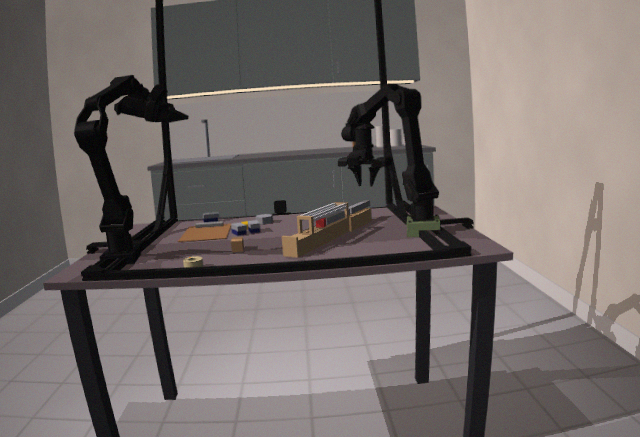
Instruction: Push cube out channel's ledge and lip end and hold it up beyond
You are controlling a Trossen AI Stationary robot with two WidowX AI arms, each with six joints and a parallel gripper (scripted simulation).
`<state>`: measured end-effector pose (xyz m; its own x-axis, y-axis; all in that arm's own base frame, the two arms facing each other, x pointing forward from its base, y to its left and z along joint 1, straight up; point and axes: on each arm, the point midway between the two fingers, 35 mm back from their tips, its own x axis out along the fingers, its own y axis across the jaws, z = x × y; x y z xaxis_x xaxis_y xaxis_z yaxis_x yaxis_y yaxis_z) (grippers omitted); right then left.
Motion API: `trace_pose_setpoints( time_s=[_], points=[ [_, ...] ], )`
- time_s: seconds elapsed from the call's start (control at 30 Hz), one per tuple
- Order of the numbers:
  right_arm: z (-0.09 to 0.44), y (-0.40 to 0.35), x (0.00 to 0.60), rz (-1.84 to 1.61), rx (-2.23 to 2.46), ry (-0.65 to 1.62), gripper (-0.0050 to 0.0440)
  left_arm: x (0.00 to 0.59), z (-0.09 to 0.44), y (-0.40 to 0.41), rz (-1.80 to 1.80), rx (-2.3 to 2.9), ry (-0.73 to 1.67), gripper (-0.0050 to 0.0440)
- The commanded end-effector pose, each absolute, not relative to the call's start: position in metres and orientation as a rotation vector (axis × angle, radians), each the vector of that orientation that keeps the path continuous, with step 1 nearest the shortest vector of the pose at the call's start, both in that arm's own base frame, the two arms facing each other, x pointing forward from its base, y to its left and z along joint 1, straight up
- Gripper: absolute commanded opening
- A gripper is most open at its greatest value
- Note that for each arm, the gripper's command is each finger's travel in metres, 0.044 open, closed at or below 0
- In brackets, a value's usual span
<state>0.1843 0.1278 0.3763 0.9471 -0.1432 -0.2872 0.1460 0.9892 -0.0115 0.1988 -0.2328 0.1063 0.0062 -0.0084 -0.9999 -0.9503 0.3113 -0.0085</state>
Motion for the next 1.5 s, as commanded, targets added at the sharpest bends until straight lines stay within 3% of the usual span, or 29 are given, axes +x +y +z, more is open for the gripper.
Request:
trace_pose_setpoints(
  time_s=[0.0,1.47],
  points=[
    [0.377,0.127,0.184,-0.149,0.011,0.290,0.0400,0.198,0.100,-0.232,0.974,-0.974,1.342,0.0200],
    [0.377,0.127,0.184,-0.149,0.011,0.290,0.0400,0.198,0.042,-0.232,0.974,-0.974,1.342,0.0200]
  ],
)
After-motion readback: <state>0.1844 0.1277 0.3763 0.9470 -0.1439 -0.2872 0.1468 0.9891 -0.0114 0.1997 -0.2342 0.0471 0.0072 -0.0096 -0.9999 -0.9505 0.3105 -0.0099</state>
